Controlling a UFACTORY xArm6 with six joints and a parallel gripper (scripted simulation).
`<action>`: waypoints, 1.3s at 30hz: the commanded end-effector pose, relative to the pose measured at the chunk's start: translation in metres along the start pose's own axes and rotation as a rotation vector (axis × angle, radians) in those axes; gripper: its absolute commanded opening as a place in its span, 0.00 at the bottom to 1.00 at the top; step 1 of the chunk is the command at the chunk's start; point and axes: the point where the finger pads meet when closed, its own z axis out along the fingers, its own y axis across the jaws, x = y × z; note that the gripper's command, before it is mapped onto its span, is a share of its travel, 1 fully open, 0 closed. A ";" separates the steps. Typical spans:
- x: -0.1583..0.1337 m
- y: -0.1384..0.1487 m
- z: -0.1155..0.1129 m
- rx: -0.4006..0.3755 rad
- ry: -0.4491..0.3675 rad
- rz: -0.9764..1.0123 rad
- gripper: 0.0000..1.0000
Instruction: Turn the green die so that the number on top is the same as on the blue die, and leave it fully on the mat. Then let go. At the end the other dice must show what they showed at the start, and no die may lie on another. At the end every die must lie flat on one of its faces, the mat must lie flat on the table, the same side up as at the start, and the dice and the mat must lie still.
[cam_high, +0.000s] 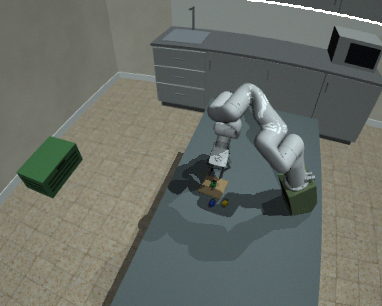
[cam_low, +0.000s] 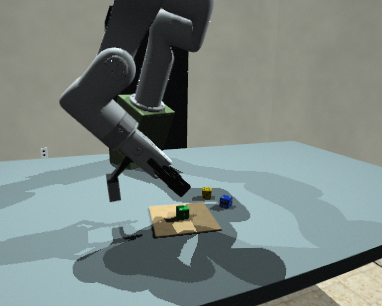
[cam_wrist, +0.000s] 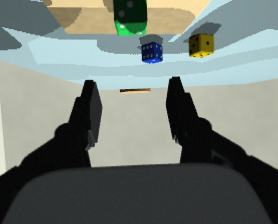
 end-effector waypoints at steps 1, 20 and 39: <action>-0.003 0.000 -0.003 0.001 0.000 -0.001 0.63; -0.008 -0.001 -0.005 -0.003 0.185 0.000 0.63; -0.014 0.000 -0.005 -0.002 0.497 0.001 0.63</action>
